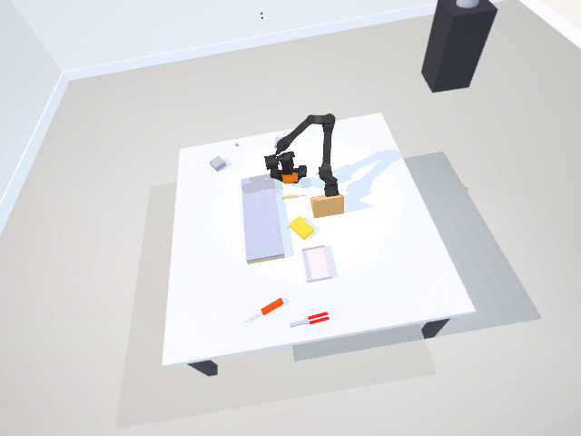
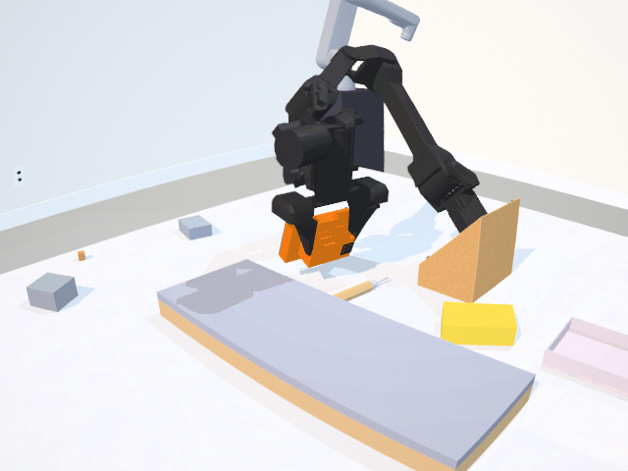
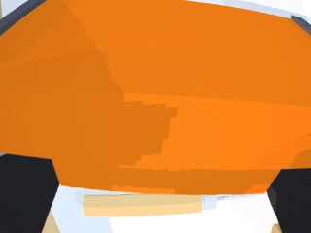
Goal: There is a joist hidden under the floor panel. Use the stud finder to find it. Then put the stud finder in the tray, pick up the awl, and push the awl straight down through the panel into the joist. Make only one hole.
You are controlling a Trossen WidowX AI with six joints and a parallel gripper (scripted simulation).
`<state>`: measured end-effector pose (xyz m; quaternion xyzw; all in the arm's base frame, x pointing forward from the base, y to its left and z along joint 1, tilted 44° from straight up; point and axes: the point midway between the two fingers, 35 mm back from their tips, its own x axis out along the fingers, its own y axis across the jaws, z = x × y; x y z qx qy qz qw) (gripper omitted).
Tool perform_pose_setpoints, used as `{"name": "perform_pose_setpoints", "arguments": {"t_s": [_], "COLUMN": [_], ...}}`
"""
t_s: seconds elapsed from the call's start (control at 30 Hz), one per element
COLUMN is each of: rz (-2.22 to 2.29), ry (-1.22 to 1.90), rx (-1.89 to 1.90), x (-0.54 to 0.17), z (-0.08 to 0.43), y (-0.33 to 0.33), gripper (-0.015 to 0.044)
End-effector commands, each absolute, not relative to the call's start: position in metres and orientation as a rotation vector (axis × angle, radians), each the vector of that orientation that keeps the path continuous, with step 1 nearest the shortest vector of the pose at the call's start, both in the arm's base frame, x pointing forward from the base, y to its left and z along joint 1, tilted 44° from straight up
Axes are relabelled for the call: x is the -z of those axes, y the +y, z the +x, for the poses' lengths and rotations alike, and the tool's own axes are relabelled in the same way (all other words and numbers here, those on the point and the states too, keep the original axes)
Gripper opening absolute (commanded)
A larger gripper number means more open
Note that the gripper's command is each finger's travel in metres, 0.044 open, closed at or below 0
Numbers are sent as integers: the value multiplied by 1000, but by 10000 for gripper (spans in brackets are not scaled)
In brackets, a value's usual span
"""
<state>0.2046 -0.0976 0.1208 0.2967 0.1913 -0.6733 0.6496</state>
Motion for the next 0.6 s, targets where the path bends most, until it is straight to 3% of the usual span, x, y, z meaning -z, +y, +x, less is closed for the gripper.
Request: {"name": "perform_pose_setpoints", "arguments": {"t_s": [0.0, 0.57], "rz": [685, 689], "ry": [427, 434], "rx": [1522, 1522], "x": [-127, -140], "z": [208, 205], "y": [-93, -82], "gripper": [0, 0]}}
